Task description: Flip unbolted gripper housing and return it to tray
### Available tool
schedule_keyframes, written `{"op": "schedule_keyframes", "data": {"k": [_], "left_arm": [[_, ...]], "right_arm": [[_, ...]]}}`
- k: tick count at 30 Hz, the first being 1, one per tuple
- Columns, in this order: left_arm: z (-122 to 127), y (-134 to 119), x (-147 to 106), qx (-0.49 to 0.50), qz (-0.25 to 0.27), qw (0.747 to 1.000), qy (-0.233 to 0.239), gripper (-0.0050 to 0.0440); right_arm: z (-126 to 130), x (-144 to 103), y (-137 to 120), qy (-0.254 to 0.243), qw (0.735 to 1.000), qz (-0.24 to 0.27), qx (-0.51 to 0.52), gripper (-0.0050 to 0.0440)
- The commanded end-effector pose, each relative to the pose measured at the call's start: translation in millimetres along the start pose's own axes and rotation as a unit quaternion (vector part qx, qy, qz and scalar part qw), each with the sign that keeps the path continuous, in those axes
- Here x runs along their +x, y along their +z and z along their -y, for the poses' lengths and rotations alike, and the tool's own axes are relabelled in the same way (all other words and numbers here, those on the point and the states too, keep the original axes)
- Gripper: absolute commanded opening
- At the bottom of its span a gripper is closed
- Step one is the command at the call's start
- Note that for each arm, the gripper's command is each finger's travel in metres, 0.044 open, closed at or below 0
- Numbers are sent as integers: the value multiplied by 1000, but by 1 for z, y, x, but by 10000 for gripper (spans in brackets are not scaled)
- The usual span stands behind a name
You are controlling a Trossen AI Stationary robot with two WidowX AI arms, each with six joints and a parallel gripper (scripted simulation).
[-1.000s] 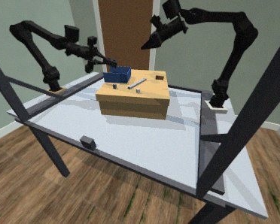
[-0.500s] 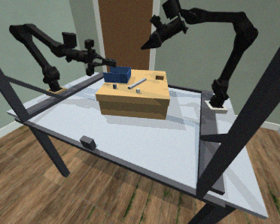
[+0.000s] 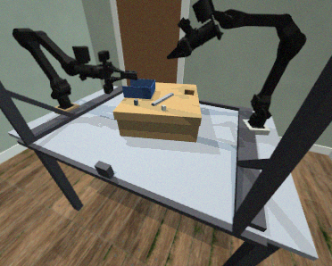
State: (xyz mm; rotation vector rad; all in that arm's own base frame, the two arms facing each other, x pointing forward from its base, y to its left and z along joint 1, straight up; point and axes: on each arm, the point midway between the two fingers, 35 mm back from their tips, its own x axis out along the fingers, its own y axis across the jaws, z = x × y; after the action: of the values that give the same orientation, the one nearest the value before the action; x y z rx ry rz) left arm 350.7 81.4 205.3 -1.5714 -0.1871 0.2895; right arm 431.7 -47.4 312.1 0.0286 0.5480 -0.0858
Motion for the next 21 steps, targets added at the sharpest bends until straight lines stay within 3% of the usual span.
{"op": "schedule_keyframes", "data": {"k": [1, 21], "left_arm": [[-1, 0, 0, 1, 2, 1000, -22, 114], [-11, 0, 1, 1, 2, 999, -42, 114]], "right_arm": [[0, -10, 10, -1, 1000, 15, -2, 437], [0, -10, 10, -1, 1000, 15, -2, 437]]}}
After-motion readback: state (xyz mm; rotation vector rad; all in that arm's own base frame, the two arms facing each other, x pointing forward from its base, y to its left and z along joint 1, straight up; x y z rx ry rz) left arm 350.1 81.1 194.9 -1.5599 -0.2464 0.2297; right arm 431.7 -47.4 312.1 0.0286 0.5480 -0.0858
